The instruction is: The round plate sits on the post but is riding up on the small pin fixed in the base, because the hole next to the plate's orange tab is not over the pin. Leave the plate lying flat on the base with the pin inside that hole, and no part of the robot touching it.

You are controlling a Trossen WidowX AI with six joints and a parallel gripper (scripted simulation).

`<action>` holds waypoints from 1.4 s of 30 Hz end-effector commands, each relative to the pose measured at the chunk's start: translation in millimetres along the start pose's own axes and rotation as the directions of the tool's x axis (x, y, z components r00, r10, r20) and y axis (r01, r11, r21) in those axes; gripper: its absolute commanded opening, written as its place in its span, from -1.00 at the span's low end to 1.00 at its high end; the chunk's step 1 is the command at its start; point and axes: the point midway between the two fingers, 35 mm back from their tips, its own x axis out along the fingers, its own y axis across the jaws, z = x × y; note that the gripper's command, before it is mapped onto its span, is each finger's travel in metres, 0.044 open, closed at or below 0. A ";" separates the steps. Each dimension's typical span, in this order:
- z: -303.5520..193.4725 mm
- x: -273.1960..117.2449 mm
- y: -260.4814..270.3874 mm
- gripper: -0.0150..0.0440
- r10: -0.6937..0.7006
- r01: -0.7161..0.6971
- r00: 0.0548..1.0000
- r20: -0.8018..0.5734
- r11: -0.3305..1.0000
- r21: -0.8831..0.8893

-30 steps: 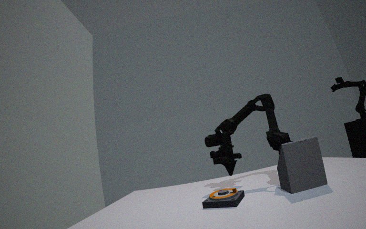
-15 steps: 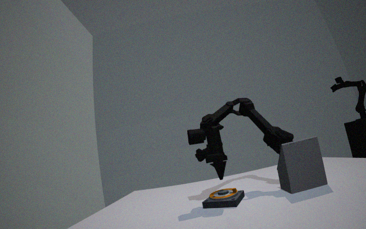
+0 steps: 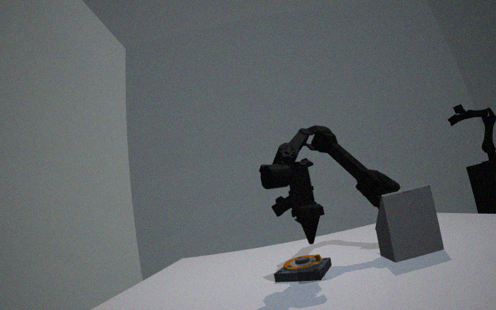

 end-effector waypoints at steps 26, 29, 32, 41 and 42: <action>-16.9 43.4 -15.5 -0.49 -0.012 0.012 1.000 -0.005 1.000 -0.012; -18.7 43.5 -18.9 -0.49 -0.012 0.012 1.000 -0.005 1.000 -0.012; -20.3 43.6 -22.4 -0.49 -0.012 0.012 1.000 -0.006 1.000 -0.012; -23.5 43.1 -32.1 -0.49 -0.013 0.013 1.000 -0.006 1.000 -0.013; -23.8 43.0 -33.1 -0.49 -0.013 0.013 1.000 -0.006 1.000 -0.013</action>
